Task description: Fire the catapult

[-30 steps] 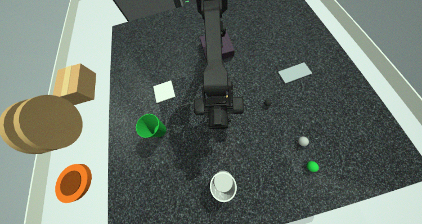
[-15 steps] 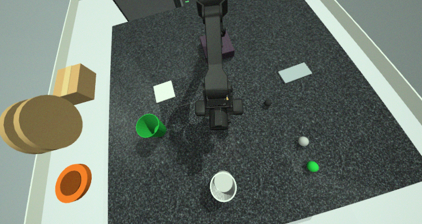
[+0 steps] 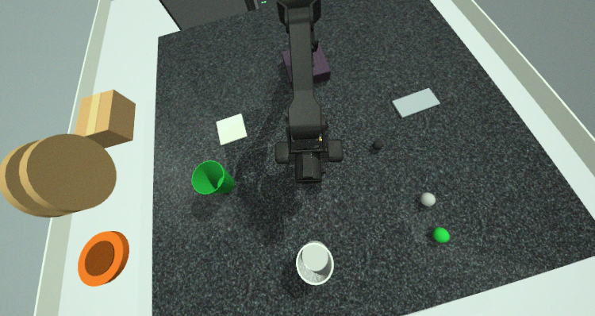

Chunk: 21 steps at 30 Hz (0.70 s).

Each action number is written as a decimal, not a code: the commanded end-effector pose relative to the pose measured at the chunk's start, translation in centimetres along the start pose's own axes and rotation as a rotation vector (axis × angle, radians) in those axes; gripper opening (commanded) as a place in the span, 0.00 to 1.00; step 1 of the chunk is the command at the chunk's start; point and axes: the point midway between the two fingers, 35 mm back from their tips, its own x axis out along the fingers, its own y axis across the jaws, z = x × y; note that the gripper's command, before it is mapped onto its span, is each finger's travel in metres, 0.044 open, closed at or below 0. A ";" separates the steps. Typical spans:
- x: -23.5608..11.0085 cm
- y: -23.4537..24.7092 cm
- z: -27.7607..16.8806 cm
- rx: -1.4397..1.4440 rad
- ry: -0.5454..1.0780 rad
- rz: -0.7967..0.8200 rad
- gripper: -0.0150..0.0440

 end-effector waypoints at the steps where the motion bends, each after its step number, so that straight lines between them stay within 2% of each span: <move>1: 0.0 0.0 0.0 0.000 0.000 0.000 0.83; 3: -0.9 0.0 0.1 0.000 -0.001 0.000 0.92; 5: -3.5 0.0 0.4 0.000 -0.001 0.000 1.00; 8: -8.0 0.0 0.2 0.000 -0.001 0.000 1.00; 10: -9.8 0.0 0.0 0.000 -0.001 0.000 1.00; 12: -10.0 0.0 -0.1 0.000 -0.001 0.000 1.00; 13: -8.9 0.0 0.3 0.000 -0.011 0.000 1.00; 21: -9.5 0.0 -0.4 -0.007 -0.010 0.003 1.00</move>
